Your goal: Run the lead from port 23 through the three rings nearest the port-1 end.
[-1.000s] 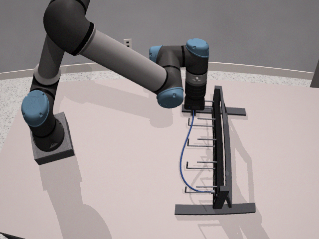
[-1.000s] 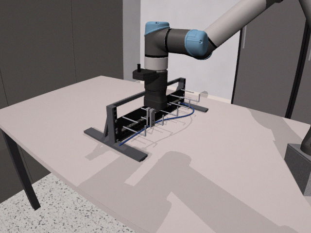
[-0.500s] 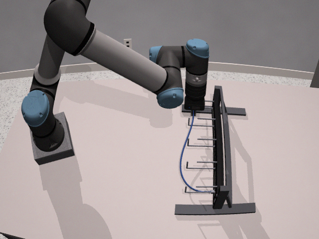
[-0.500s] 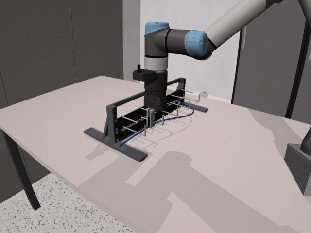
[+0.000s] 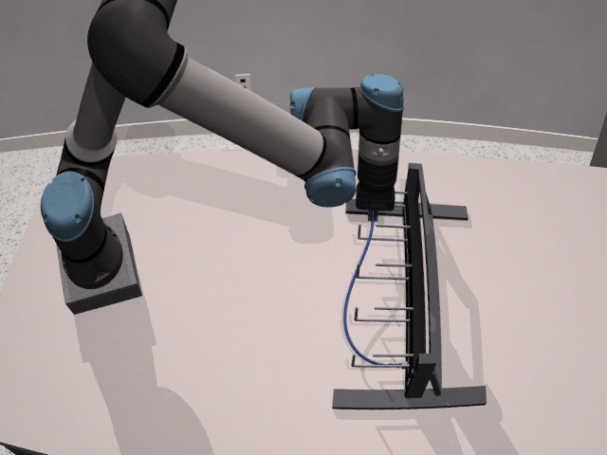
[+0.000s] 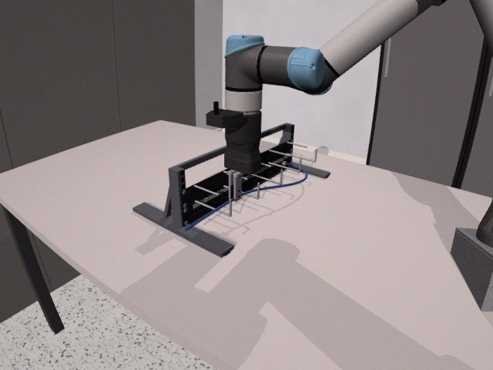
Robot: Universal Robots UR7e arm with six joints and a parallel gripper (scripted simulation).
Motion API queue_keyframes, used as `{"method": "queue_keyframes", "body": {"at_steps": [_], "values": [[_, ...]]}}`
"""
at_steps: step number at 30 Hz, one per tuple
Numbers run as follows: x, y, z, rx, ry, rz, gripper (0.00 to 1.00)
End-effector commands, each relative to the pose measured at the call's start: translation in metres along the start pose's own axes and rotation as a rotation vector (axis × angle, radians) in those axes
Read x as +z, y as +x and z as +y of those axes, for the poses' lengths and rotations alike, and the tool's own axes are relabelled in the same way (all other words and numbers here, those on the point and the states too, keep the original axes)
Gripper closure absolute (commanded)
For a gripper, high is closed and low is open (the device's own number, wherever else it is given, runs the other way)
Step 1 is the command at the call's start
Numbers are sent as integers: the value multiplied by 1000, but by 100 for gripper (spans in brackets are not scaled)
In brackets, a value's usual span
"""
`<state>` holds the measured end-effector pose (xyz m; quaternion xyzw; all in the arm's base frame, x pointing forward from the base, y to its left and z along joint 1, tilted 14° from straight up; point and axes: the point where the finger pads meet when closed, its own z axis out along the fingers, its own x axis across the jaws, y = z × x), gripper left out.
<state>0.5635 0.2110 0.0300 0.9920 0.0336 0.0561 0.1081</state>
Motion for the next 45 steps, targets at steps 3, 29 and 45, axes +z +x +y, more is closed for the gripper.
{"method": "queue_keyframes", "body": {"at_steps": [3,29,45], "values": [[-1,11,0,0,0,2,100],[-1,30,0,0,0,2,100],[-1,30,0,0,0,2,100]]}}
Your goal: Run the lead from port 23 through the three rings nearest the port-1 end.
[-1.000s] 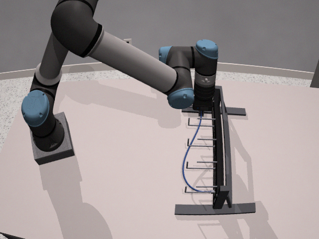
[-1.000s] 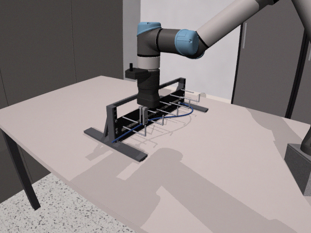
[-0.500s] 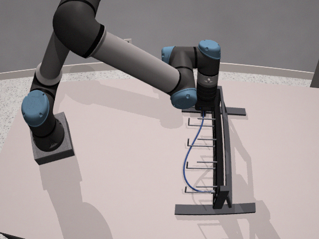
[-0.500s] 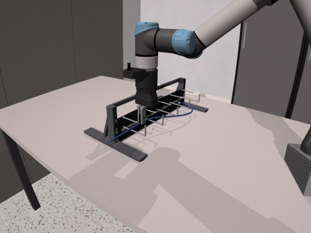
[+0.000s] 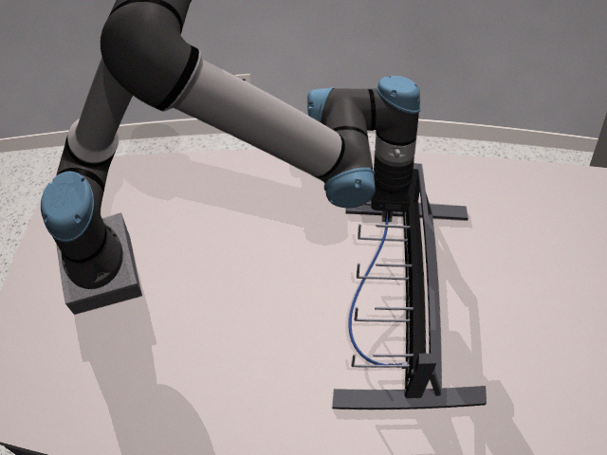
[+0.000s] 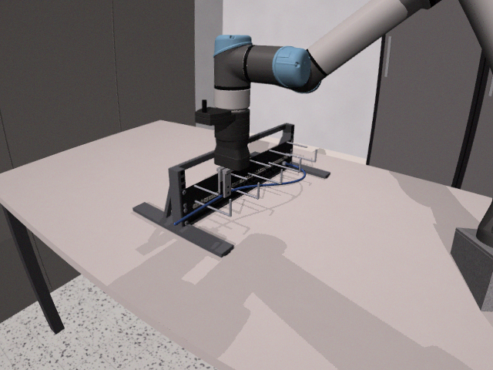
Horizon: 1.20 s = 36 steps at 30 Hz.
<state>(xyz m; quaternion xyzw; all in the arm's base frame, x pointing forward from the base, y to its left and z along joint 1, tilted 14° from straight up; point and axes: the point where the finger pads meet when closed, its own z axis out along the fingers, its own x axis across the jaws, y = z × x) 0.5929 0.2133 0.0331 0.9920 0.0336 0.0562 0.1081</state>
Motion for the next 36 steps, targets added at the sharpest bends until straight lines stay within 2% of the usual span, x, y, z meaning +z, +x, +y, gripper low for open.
{"method": "queue_keyframes", "body": {"at_steps": [1,2,36], "values": [[-1,1,0,0,0,2,100],[-1,1,0,0,0,2,33],[-1,1,0,0,0,2,33]]}}
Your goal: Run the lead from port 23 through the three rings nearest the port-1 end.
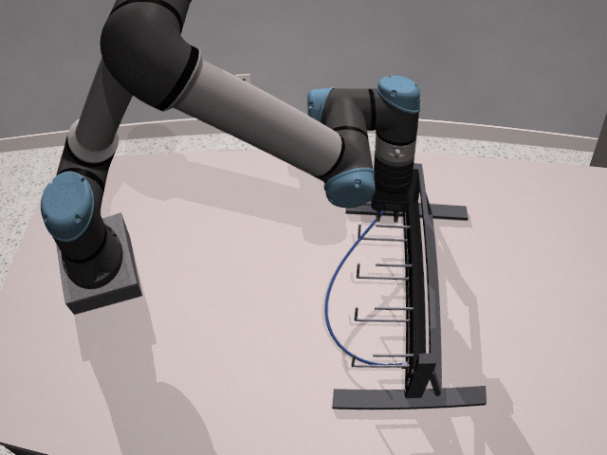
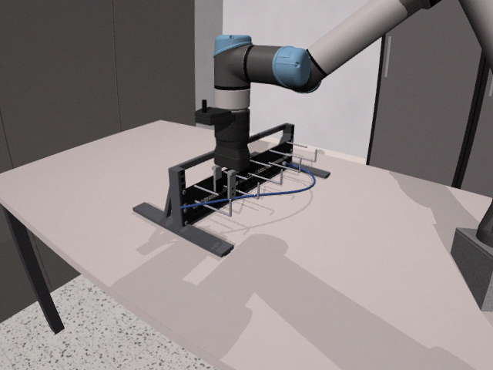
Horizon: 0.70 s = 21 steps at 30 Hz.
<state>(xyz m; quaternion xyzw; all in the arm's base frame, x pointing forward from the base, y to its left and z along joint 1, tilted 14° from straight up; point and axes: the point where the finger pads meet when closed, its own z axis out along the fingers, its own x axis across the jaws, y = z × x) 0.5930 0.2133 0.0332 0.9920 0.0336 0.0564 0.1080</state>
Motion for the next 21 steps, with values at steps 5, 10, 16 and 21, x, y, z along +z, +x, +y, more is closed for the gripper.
{"method": "queue_keyframes", "body": {"at_steps": [5,10,16,21], "values": [[-2,0,0,0,0,2,33],[-9,0,0,0,0,2,33],[-18,0,0,0,0,2,33],[-33,0,0,0,0,2,33]]}}
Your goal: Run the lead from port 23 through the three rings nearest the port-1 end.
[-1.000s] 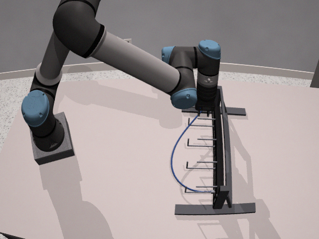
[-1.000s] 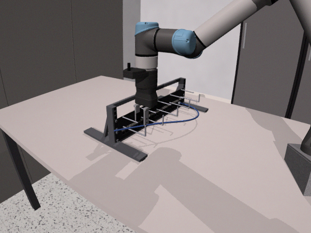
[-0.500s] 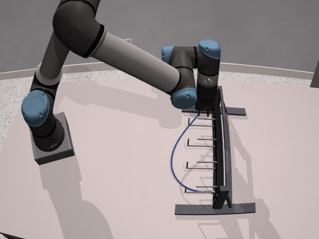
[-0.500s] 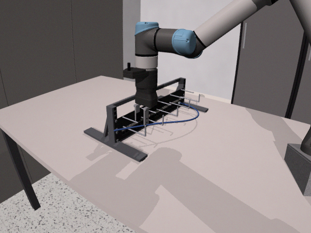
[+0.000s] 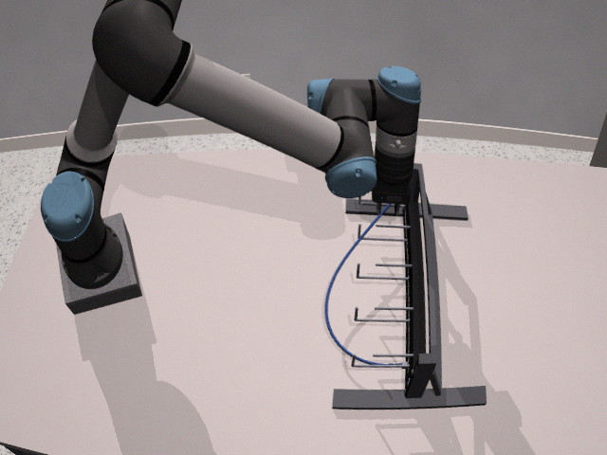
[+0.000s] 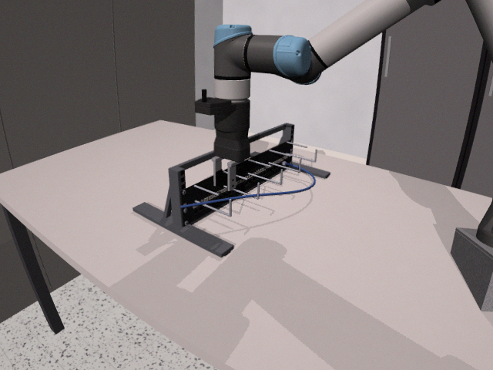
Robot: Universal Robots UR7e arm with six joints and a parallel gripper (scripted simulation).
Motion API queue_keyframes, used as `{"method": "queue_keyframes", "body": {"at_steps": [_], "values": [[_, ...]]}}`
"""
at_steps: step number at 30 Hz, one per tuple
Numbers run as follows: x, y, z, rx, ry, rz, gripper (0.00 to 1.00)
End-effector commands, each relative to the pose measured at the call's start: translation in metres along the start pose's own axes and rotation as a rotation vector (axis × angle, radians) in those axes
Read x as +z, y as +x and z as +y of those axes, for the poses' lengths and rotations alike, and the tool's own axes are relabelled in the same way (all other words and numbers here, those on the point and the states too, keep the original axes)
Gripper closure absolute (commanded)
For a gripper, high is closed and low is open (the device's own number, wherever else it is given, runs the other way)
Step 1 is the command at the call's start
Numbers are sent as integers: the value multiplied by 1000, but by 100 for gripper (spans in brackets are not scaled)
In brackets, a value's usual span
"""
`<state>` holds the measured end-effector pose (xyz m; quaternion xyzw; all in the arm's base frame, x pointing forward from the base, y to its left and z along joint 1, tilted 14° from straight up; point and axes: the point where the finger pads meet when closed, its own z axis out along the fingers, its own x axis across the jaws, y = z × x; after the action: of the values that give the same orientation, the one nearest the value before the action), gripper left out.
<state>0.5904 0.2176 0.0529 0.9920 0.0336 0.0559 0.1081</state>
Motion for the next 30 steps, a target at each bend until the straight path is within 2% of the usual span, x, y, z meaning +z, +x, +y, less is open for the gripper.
{"method": "queue_keyframes", "body": {"at_steps": [1,10,20,29,30], "values": [[-16,1,0,0,0,3,33],[-44,1,0,0,0,3,33],[-58,1,0,0,0,3,33],[-60,1,0,0,0,3,33],[-60,1,0,0,0,3,100]]}}
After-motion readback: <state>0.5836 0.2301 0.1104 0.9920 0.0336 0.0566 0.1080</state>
